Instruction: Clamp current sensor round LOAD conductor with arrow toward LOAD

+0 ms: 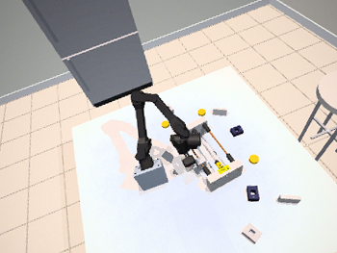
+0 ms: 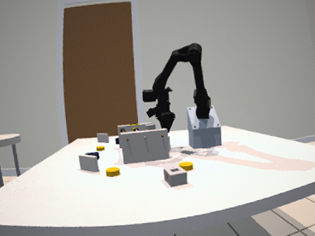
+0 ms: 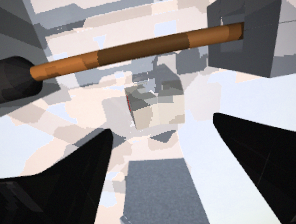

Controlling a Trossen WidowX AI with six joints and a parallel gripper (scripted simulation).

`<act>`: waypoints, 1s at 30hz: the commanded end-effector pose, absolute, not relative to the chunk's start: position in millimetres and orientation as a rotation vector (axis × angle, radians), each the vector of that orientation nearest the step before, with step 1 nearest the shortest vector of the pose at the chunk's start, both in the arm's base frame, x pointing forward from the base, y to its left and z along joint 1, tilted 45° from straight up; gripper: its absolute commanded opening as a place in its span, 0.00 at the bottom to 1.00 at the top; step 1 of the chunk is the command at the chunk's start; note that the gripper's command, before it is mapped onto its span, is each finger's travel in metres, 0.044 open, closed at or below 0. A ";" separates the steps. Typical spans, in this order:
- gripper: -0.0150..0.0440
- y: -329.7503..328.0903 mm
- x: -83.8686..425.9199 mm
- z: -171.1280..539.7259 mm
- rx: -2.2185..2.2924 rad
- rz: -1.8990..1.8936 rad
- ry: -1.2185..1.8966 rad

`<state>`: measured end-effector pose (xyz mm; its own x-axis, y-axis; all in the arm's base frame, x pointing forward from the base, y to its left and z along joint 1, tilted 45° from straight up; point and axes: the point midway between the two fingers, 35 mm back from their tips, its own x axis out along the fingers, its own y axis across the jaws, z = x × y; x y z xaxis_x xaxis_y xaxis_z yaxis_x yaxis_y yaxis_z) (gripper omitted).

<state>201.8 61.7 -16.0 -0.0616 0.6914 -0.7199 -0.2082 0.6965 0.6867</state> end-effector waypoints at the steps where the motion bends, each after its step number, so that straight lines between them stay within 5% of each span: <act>1: 1.00 67.6 198.2 -21.1 0.433 0.776 1.465; 18: 1.00 84.8 194.1 -36.5 0.437 0.781 1.464; 24: 0.73 82.4 197.3 -34.8 0.429 0.779 1.458; 30: 0.67 82.4 197.3 -34.8 0.429 0.779 1.458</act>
<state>197.2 82.4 -35.1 -0.0642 0.6954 -0.7158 -0.2067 0.6924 0.6913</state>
